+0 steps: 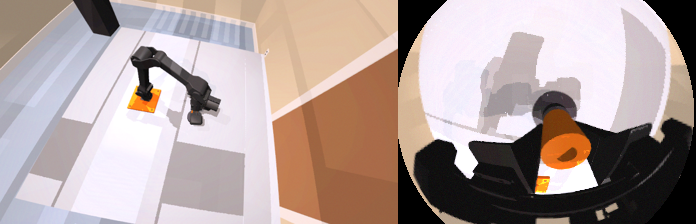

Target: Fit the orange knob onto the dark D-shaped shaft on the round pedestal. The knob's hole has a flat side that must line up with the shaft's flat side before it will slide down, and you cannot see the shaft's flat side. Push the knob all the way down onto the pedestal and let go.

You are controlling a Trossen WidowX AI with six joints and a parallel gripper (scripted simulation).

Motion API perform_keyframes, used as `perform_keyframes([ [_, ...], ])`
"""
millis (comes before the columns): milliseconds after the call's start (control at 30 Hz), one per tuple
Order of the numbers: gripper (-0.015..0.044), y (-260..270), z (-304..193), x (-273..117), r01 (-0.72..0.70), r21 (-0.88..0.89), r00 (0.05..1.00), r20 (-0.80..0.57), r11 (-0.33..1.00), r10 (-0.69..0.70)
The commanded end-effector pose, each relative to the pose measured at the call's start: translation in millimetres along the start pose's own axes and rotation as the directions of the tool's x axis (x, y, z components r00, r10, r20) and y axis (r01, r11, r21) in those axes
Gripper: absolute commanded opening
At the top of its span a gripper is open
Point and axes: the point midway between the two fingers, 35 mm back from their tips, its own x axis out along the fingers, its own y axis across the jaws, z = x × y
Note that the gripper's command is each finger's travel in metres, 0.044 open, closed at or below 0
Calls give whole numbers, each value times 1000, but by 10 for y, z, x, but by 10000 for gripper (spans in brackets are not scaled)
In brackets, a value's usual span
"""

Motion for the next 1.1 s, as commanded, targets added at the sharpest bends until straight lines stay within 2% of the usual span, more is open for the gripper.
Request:
perform_keyframes([
  [0,0,2,-19,37,1,32,1000,-4,999,-1],
  [233,0,-4,-12,69,1,81,1000,-4,997,-1],
  [733,0,-3,0,73,0,57,1000,0,998,0],
  [1067,262,-3,0,73,0,57,1000,0,998,0],
])
